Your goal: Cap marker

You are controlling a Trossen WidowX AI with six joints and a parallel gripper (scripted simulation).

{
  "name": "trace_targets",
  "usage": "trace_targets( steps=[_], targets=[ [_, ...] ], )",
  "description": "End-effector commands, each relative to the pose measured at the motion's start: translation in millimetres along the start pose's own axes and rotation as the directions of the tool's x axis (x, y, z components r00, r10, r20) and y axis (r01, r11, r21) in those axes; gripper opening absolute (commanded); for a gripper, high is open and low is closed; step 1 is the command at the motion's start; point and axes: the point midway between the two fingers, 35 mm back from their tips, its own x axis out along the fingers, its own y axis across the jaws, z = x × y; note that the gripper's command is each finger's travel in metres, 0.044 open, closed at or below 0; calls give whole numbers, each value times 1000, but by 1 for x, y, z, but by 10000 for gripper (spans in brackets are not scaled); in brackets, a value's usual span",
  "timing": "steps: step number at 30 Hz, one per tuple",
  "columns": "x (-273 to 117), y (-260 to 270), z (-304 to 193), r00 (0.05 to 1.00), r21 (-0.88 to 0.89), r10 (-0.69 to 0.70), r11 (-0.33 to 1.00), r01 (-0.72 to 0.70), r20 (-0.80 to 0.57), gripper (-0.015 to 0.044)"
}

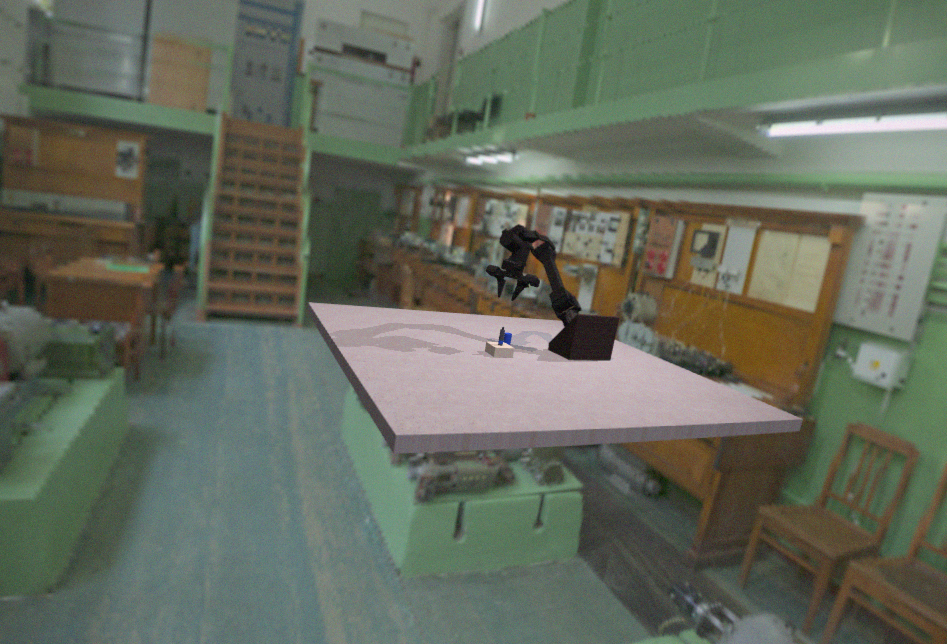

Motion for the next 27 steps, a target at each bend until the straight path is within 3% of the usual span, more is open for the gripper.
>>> trace_targets(
  steps=[1, 17, 22, 27],
  targets=[
    [39, 3, -68, 951, -436, 35, 883, -173, -306, 235],
    [42, 8, -72, 943, -468, 39, 861, -200, -331, 235],
    [73, 9, -83, 943, -468, 38, 861, -199, -331, 235],
    [76, 9, -85, 943, -468, 38, 861, -199, -331, 235]
  ],
)
